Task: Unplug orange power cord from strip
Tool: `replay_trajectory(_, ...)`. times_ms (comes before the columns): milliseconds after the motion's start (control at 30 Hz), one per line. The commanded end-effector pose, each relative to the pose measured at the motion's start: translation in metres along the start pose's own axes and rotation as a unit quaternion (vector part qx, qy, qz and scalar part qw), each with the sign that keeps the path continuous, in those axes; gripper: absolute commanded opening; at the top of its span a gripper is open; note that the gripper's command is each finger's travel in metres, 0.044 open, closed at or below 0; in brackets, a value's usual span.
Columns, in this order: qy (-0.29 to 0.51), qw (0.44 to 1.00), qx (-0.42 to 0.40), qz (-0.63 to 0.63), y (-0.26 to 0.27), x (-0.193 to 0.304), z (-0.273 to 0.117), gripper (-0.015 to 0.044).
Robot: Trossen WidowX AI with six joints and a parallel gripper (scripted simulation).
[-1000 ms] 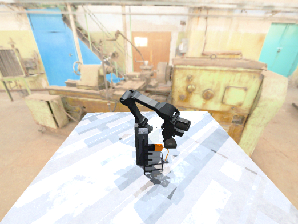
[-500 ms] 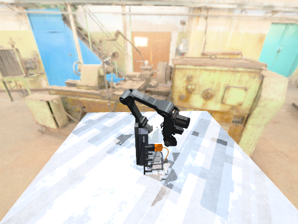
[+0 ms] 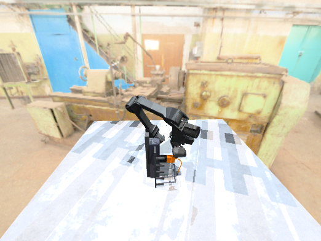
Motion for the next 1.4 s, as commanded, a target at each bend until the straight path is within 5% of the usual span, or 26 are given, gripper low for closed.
replay_trajectory(0,0.004,1.0,-0.001,-0.004,0.002,0.008,0.001,0.016)
replay_trajectory(933,0.005,1.0,-0.001,-0.004,0.004,0.024,0.014,0.016)
replay_trajectory(1067,0.003,1.0,-0.001,-0.001,0.003,0.024,0.011,0.0055)
replay_trajectory(1367,0.003,1.0,-0.001,-0.001,0.003,0.024,0.011,0.0)
Point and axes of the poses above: the point midway between the two fingers, 35 mm back from their tips, its own z axis out along the fingers, its own y axis across the jaws, x = y × z, the point moved 5 cm from there along -z, back along the fingers, and after that the axes turned 3 degrees about -z, right-handed, at the moved point
